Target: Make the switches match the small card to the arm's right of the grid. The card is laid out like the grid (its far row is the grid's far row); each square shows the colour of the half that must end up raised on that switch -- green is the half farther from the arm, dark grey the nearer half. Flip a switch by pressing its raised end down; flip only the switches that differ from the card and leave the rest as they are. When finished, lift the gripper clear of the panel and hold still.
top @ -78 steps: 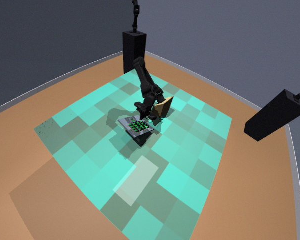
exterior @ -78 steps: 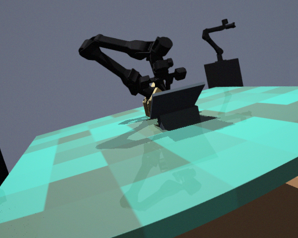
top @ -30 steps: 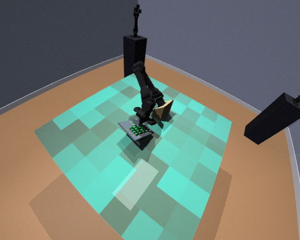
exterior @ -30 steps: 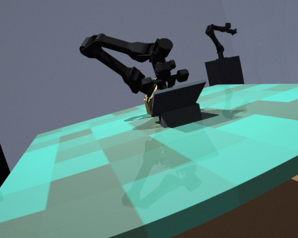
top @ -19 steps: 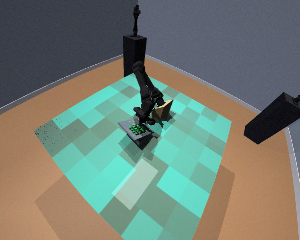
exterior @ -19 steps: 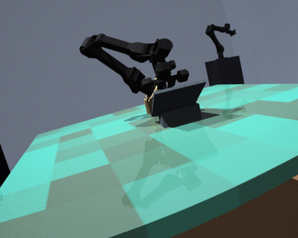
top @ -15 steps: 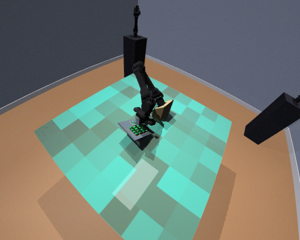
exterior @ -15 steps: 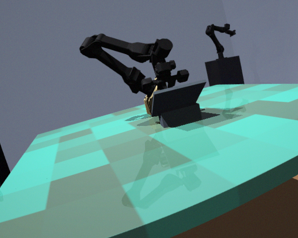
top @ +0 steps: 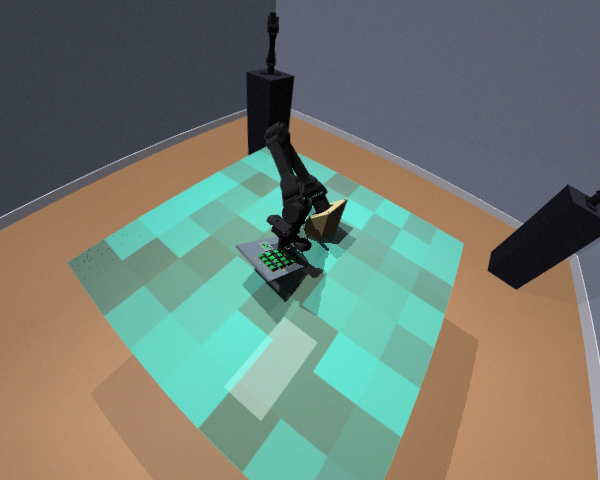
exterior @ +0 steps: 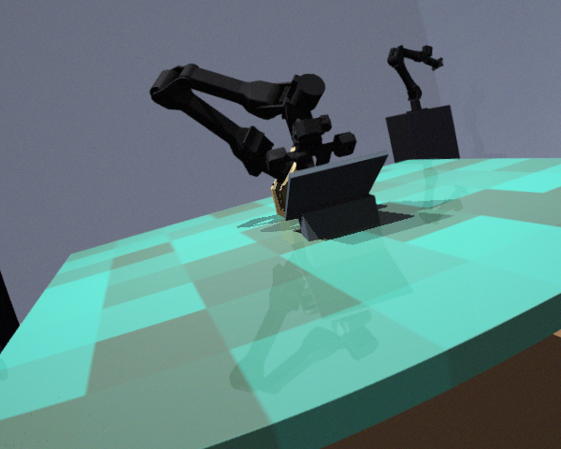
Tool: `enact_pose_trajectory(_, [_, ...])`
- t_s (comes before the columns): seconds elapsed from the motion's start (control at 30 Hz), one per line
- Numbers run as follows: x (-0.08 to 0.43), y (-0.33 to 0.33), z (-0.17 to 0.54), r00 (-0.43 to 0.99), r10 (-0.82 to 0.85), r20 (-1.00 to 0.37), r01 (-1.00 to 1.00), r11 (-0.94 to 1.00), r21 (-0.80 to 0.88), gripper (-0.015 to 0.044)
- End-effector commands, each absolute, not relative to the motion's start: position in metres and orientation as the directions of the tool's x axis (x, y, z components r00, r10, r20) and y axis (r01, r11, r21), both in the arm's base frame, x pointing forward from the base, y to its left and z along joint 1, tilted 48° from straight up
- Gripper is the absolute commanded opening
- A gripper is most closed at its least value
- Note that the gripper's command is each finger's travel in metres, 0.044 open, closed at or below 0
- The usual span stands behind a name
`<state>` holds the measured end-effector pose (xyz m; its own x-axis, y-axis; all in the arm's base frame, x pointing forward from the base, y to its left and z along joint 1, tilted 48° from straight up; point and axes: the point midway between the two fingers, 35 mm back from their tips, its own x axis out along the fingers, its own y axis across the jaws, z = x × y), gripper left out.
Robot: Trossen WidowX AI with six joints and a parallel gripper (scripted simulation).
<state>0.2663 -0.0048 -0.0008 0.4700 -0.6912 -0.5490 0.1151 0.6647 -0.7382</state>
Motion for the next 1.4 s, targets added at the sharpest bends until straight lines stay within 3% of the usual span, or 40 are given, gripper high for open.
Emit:
enact_pose_trajectory(0.0, [0.266, -0.005, -0.002, 0.469, -0.689, -0.552, 0.110, 0.666, -0.738, 0.0000])
enact_pose_trajectory(0.63, [0.238, 0.041, 0.034, 0.444, -0.695, -0.565, 0.108, 0.668, -0.736, 0.0000])
enact_pose_trajectory(0.87, [0.206, 0.058, -0.011, 0.444, -0.693, -0.568, 0.107, 0.670, -0.734, 0.0000])
enact_pose_trajectory(1.37, [0.222, 0.032, -0.032, 0.468, -0.687, -0.556, 0.109, 0.669, -0.735, 0.0000])
